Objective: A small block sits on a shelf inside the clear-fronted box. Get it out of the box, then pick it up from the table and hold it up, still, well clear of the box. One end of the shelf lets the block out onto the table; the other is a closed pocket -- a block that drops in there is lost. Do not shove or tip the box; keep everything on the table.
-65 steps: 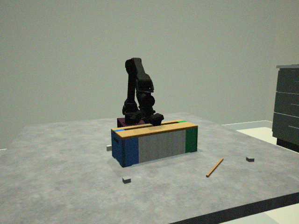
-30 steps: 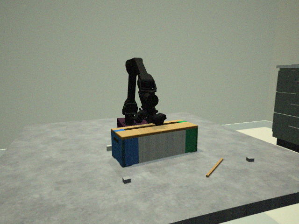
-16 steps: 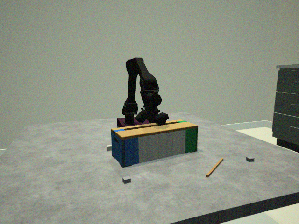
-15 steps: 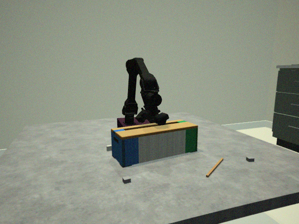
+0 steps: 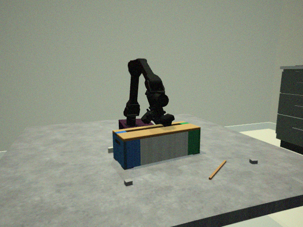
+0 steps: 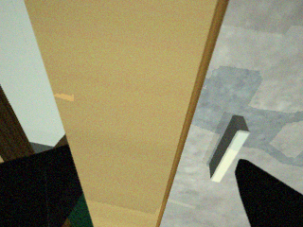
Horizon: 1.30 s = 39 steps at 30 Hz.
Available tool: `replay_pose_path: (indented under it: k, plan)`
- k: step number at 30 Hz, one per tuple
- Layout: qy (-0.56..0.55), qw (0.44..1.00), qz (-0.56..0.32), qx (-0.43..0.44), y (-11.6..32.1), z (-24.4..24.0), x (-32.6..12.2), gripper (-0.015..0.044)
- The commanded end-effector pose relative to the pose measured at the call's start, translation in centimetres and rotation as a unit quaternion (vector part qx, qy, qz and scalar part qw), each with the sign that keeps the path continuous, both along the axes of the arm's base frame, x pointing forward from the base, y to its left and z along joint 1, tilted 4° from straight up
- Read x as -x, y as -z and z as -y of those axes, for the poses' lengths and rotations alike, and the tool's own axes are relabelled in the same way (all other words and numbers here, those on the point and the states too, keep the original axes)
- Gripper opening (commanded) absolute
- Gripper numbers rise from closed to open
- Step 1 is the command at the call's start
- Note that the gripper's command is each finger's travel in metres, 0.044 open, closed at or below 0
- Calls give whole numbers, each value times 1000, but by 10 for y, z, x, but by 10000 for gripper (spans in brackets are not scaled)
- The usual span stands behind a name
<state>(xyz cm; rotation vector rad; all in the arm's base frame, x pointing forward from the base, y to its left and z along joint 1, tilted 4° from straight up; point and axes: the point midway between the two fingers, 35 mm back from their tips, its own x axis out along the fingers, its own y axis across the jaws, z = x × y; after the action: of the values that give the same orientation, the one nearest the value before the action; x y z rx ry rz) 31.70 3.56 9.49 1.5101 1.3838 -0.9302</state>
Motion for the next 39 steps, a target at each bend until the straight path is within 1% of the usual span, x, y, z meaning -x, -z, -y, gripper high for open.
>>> replay_pose_path:
  k: [1,12,16,19,24,29,30,31,33,34,36,39]
  plan:
    - [0,1000,-1,0,0,-11,0,400]
    - [0,1000,-1,-1,-1,-43,0,400]
    - [0,1000,-1,-1,-1,-47,0,400]
    - [-1,1000,-1,-2,-14,-47,0,400]
    - [-3,1000,0,-3,-61,-43,6,400]
    - [-1,1000,7,-4,-60,-44,3,400]
    - [-10,1000,10,-2,-60,-44,3,374]
    - [-35,999,21,5,-60,-45,4,348]
    - [-127,990,59,28,-60,-47,7,295]
    - [-177,980,79,41,-60,-48,8,285]
    - [-276,952,116,67,-60,-51,11,285]
    - [-418,887,165,104,-60,-54,15,285]
